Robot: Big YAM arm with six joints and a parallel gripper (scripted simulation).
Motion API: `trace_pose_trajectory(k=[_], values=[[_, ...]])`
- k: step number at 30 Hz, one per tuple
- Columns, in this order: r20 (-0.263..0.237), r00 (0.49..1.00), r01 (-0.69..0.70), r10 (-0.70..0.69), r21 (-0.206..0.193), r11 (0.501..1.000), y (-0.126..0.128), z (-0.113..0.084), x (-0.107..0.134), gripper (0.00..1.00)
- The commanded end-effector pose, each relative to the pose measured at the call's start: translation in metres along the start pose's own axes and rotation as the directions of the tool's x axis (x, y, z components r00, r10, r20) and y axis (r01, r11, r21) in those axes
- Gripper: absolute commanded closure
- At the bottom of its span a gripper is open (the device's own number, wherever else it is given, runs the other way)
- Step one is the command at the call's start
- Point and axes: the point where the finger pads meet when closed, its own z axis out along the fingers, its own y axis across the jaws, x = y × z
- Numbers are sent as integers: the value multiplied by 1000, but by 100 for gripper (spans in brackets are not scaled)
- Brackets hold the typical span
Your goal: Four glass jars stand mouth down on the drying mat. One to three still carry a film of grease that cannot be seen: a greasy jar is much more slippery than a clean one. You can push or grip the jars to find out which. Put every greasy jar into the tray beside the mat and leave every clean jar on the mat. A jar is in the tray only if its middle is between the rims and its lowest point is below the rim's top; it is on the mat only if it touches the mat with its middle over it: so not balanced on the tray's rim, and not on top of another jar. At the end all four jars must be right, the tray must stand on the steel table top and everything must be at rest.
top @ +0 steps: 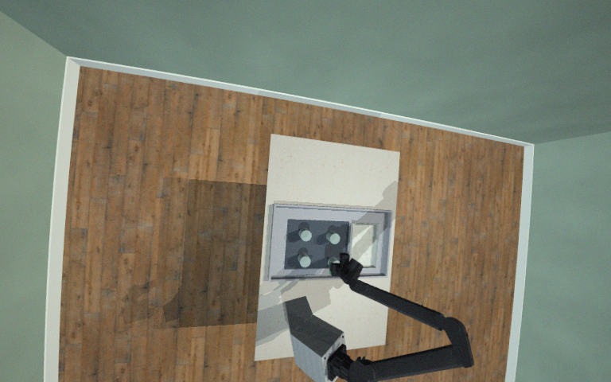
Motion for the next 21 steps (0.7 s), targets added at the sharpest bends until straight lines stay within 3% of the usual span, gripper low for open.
trace_pose_trajectory(k=[1,21], values=[[9,1000,10,-10,-6,1000,7,-22,-2,100],[9,1000,10,-10,-6,1000,7,-64,-1,100]])
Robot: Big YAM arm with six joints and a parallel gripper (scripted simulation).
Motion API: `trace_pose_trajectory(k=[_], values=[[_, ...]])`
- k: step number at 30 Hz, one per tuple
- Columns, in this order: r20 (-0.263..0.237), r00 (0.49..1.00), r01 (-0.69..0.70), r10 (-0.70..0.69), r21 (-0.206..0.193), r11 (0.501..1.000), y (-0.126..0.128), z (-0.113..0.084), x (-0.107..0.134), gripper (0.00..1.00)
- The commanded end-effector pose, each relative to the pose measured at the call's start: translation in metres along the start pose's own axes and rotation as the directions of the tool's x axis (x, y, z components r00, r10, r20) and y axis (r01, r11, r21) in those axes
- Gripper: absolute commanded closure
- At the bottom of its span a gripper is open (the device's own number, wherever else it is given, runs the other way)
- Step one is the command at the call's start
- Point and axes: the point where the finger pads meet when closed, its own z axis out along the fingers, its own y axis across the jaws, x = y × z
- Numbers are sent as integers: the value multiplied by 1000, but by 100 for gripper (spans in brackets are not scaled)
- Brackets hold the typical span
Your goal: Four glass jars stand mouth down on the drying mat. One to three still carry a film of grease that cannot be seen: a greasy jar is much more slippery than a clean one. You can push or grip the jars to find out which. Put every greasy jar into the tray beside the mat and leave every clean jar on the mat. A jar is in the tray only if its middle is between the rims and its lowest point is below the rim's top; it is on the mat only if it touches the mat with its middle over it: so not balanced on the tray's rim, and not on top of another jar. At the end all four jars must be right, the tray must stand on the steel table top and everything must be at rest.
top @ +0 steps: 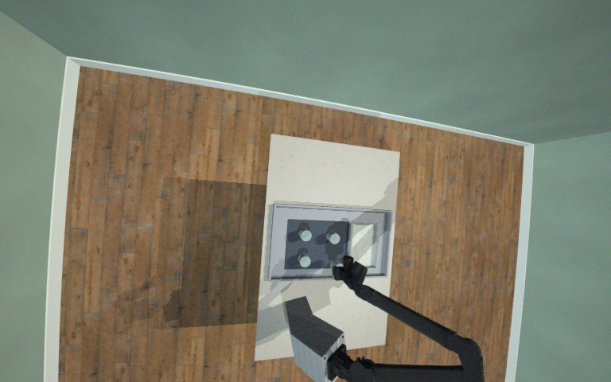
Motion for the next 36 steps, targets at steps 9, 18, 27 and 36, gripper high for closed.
trace_pose_trajectory(k=[9,18,27,36], values=[[7,1000,5,-5,-4,1000,6,-38,-1,100],[7,1000,5,-5,-4,1000,6,-54,-1,100],[7,1000,5,-5,-4,1000,6,-54,-1,100],[7,1000,5,-5,-4,1000,6,-54,-1,100]])
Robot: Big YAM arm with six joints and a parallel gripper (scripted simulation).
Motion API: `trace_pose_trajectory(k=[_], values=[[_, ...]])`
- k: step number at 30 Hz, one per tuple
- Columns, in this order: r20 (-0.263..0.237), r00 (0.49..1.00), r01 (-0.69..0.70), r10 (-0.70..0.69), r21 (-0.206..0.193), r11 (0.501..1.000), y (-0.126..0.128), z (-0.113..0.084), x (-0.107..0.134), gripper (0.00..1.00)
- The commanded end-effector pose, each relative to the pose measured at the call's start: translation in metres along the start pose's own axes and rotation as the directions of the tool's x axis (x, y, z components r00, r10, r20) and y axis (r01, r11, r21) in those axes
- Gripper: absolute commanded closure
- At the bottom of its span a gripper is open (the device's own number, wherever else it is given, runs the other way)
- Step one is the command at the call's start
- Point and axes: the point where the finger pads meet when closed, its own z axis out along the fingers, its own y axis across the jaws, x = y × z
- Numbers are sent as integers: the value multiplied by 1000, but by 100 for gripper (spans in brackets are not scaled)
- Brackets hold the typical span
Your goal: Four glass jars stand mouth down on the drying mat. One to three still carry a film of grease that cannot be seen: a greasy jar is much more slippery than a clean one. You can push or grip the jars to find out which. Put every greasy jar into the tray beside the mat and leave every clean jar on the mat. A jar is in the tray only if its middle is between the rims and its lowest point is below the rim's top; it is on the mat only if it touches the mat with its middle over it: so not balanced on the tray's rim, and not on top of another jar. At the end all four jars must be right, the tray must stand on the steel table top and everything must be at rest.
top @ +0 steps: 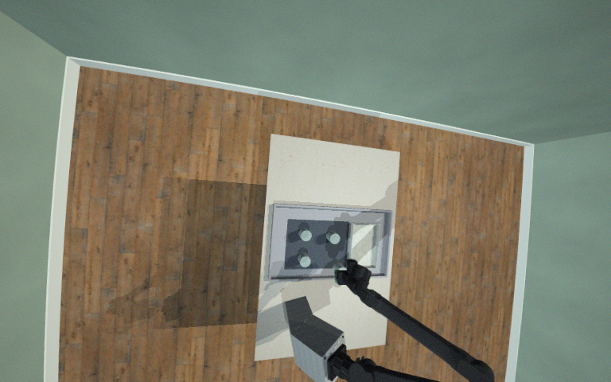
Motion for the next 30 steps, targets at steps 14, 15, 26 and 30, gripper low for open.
trace_pose_trajectory(k=[14,15,26,30], values=[[15,1000,9,-9,0,1000,5,-10,-4,100],[15,1000,9,-9,0,1000,5,-10,-4,100],[15,1000,9,-9,0,1000,5,-21,-23,100],[15,1000,9,-9,0,1000,5,-21,-23,100]])
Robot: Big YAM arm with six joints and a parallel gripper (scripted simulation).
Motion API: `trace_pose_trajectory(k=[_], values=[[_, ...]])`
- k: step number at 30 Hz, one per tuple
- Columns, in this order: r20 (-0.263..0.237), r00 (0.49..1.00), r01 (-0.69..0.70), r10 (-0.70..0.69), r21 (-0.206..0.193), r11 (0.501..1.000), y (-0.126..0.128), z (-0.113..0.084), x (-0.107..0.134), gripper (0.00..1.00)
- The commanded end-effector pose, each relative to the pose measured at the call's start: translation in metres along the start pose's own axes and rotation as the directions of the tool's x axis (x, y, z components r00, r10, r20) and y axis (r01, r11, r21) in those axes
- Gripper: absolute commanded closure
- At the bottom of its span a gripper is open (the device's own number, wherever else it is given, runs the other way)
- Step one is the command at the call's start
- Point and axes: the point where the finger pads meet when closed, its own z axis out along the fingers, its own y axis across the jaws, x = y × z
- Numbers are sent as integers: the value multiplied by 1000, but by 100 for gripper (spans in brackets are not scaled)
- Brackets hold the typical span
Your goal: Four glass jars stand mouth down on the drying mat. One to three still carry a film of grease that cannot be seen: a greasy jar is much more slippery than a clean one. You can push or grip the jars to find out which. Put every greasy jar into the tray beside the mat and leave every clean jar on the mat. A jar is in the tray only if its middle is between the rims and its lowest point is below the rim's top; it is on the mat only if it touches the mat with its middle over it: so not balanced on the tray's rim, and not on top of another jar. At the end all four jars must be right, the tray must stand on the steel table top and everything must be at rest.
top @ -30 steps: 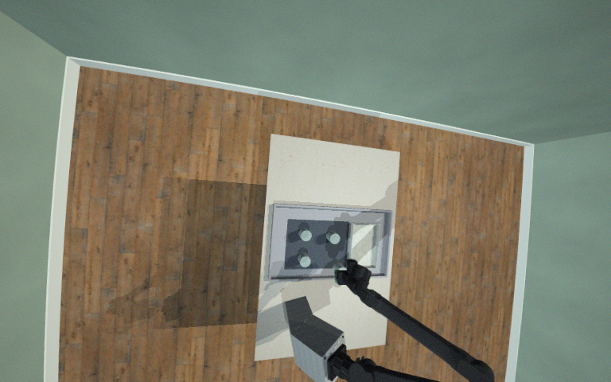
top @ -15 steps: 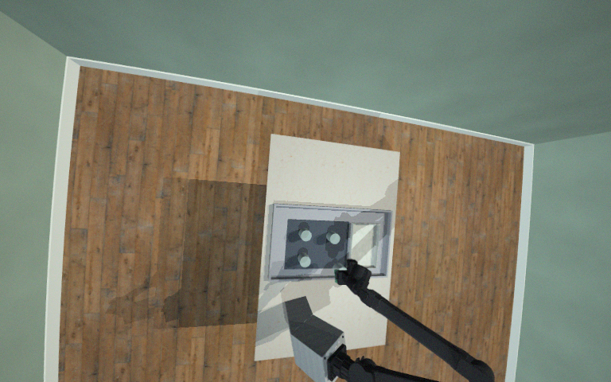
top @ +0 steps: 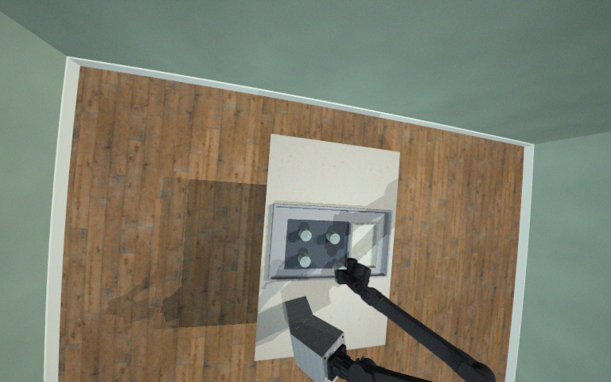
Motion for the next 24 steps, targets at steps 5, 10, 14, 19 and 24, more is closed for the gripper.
trace_pose_trajectory(k=[5,10,14,19,24], values=[[36,999,-4,4,8,1000,-3,-13,-17,100],[36,999,-4,4,8,1000,-19,-13,-23,100],[36,999,-4,4,8,1000,-31,-13,-28,100],[36,999,-4,4,8,1000,-41,-14,-31,100],[36,999,-4,4,8,1000,-56,-14,-37,100]])
